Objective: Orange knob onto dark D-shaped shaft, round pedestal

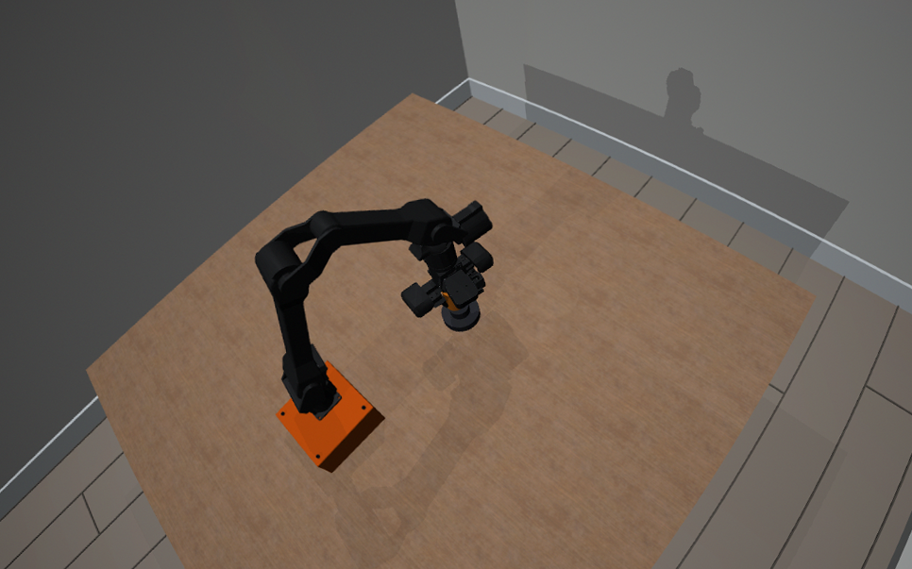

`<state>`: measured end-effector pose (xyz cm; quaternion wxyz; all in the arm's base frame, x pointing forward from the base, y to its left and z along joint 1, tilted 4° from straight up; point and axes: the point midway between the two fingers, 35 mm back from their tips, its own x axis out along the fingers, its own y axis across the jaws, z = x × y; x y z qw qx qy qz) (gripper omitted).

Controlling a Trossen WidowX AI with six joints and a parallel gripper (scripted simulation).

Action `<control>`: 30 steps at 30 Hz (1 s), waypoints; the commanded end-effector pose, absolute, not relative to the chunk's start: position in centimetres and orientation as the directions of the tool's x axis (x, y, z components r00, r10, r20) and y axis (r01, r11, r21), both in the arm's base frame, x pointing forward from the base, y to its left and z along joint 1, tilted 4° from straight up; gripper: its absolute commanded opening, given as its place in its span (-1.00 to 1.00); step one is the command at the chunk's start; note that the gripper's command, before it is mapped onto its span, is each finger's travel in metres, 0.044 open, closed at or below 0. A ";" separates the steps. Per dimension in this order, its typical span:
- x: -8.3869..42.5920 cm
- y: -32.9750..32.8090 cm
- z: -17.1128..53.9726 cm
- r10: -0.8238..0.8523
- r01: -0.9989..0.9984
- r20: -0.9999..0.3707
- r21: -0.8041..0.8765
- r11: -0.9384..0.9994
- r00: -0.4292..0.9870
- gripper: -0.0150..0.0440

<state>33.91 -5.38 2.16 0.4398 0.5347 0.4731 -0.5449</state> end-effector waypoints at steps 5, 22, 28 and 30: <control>34.2 -5.5 2.6 0.024 0.965 -0.999 -0.036 -0.260 -0.031 -0.49; 34.3 -5.4 2.1 0.024 0.965 -0.999 -0.036 -0.260 -0.031 -0.49; 34.2 -5.4 1.9 0.024 0.965 -0.999 -0.036 -0.260 -0.031 -0.49; 34.2 -5.4 1.9 0.024 0.965 -0.999 -0.036 -0.260 -0.031 -0.49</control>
